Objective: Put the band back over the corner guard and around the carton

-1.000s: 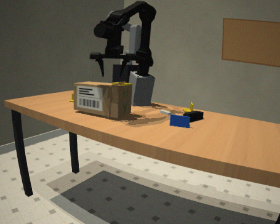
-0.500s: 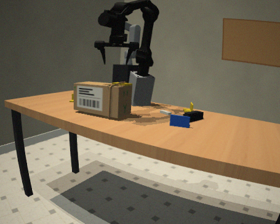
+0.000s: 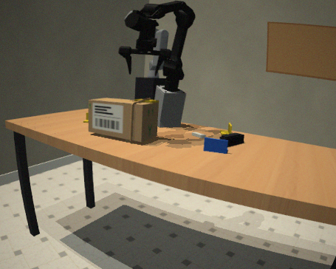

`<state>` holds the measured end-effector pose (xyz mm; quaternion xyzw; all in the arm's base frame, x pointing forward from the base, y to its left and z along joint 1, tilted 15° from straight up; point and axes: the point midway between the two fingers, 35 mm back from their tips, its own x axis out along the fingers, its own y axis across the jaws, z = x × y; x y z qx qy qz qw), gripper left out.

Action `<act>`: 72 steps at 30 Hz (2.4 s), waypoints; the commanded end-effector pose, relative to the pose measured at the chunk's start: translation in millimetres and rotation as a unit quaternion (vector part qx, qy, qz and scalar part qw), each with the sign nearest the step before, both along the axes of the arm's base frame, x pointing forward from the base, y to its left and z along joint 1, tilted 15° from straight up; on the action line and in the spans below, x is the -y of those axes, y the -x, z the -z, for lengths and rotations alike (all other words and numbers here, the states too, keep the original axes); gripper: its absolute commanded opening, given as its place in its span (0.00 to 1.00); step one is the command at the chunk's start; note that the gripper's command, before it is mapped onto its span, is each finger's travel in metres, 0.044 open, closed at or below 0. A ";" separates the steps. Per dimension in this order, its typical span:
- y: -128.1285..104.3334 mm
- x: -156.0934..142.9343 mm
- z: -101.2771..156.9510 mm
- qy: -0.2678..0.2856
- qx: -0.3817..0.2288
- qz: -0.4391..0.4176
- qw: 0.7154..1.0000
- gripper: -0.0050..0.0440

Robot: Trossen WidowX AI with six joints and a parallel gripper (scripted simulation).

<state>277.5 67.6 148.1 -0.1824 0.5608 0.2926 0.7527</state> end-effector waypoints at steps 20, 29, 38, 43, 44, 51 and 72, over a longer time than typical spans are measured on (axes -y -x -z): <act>84.7 13.0 49.2 -0.136 0.172 0.205 0.954 1.00; 92.7 13.3 71.0 -0.185 0.204 0.247 0.929 1.00; 89.3 11.7 78.8 -0.180 0.200 0.246 0.931 1.00; 84.9 5.9 109.2 -0.153 0.176 0.236 0.943 1.00; 85.2 5.4 112.4 -0.149 0.173 0.235 0.945 1.00; 87.1 9.8 129.0 -0.135 0.155 0.251 0.946 1.00; 90.8 14.2 144.5 -0.121 0.137 0.265 0.947 1.00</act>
